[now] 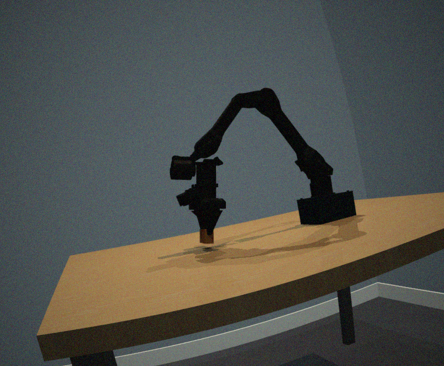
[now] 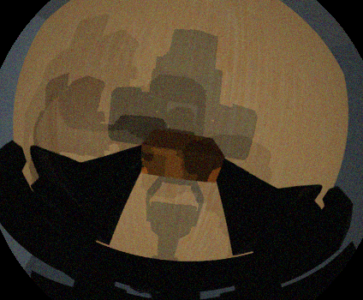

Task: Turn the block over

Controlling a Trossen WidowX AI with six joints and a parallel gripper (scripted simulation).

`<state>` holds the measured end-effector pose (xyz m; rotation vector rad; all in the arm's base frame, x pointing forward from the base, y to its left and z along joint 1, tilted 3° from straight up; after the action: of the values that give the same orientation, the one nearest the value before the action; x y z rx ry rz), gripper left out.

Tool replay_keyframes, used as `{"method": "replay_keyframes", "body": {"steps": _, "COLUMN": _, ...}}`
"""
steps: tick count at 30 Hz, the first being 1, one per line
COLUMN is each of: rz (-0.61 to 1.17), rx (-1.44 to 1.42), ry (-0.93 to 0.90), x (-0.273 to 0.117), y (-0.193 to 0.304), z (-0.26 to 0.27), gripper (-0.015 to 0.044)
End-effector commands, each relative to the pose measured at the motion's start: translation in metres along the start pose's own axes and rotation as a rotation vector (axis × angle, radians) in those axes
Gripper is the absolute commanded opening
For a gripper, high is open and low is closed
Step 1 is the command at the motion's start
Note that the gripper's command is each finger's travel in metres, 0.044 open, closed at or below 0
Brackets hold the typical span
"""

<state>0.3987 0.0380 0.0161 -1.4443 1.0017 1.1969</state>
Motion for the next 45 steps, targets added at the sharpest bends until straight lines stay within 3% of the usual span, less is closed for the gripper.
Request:
{"method": "replay_keyframes", "body": {"steps": 1, "rz": -0.064, "rx": -0.004, "ry": 0.007, "x": 0.001, "y": 0.002, "z": 0.000, "gripper": 0.0000}}
{"method": "replay_keyframes", "body": {"steps": 29, "rz": -0.399, "rx": -0.004, "ry": 0.043, "x": 0.001, "y": 0.024, "z": 0.002, "gripper": 0.0000}}
{"method": "replay_keyframes", "body": {"steps": 45, "rz": -0.619, "rx": -0.003, "ry": 0.063, "x": 0.039, "y": 0.019, "z": 0.002, "gripper": 0.0000}}
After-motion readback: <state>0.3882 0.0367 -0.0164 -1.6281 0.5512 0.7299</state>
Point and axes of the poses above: the point midway between the two fingers, 35 mm back from their tips, its own x axis out along the fingers, its own z axis across the jaws, y = z × x, the point moved 3 cm from there along -x, back along the fingers, and after that the axes turned 6 degrees about -x, right-handed, at the moved point
